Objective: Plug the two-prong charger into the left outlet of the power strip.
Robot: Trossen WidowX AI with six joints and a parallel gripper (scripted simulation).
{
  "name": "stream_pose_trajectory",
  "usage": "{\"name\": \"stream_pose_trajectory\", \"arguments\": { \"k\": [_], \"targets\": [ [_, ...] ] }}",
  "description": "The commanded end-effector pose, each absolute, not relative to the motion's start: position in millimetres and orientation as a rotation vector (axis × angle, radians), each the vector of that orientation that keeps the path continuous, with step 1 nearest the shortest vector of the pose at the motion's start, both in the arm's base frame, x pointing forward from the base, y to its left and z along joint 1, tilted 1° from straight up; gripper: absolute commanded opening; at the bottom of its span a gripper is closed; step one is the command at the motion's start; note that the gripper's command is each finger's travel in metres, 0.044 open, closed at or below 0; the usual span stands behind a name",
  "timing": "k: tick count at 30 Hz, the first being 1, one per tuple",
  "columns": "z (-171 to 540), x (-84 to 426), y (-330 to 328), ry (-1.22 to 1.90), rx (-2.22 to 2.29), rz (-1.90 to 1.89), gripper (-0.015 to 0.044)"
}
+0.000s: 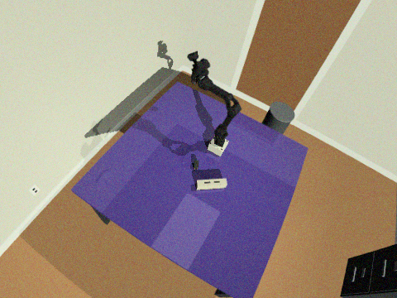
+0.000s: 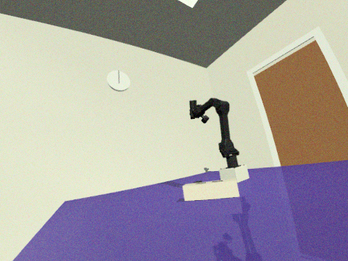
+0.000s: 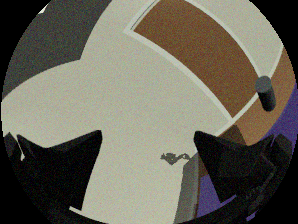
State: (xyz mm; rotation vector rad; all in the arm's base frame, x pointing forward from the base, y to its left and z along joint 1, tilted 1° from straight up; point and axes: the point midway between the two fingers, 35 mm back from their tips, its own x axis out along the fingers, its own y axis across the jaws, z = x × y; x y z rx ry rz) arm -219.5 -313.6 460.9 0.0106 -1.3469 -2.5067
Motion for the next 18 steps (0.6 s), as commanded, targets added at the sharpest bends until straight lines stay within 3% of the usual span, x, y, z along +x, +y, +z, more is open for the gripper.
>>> {"name": "stream_pose_trajectory", "arguments": {
  "k": [1, 18],
  "targets": [
    [444.1, -202.3, -336.6, -1.165, 0.082, -2.513, 0.044],
    [381.1, -114.3, -399.7, -0.509, 0.259, -2.384, 0.044]
  ]
}}
